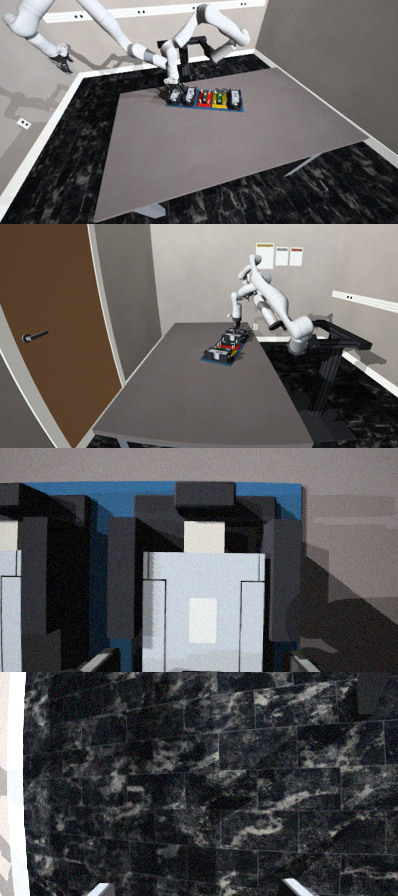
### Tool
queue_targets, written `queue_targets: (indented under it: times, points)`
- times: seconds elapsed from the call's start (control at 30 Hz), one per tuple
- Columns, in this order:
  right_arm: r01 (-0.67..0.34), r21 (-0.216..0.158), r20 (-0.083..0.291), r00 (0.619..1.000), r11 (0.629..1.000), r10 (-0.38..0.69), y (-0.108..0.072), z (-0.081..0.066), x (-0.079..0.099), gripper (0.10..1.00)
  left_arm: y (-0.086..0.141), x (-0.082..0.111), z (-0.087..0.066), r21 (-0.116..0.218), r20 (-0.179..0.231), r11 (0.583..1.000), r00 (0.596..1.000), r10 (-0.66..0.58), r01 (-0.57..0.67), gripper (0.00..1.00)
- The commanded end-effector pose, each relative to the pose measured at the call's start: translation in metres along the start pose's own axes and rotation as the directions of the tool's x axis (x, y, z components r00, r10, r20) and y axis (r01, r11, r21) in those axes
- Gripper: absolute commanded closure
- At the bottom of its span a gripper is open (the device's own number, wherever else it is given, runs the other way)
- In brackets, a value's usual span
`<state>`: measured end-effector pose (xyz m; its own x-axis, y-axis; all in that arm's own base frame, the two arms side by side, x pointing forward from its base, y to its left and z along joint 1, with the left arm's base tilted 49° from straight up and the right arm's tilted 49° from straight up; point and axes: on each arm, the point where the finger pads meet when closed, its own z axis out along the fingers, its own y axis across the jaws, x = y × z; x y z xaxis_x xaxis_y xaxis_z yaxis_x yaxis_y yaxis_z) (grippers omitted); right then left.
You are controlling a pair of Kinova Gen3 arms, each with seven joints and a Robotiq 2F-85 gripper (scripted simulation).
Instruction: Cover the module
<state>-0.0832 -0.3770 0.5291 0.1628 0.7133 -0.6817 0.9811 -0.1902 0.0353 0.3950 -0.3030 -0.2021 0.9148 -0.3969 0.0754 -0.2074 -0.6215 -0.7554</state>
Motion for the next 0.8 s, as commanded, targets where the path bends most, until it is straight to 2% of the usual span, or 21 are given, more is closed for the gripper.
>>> queue_targets:
  times: [0.0,0.03,0.07,0.77]
  points:
    - [-0.001,0.000,0.001,1.000,1.000,0.001,-0.0004,-0.0004,-0.0003,0.100,0.0008,-0.0016,0.0009,-0.002,0.001,1.000,1.000,0.006,-0.006,0.002]
    - [-0.001,0.000,0.001,1.000,1.000,0.001,-0.0004,-0.0004,-0.0003,0.100,0.0008,-0.0016,0.0009,-0.002,0.001,1.000,1.000,0.006,-0.006,0.002]
    - [-0.001,0.000,0.001,1.000,1.000,0.001,-0.0004,-0.0004,-0.0003,0.100,0.0006,0.0006,-0.0016,-0.002,-0.002,1.000,1.000,0.000,0.000,0.305]
    - [-0.001,0.000,0.001,1.000,1.000,0.001,-0.0004,-0.0004,-0.0003,0.100,0.0006,0.0006,-0.0016,-0.002,-0.002,1.000,1.000,0.000,0.000,0.305]
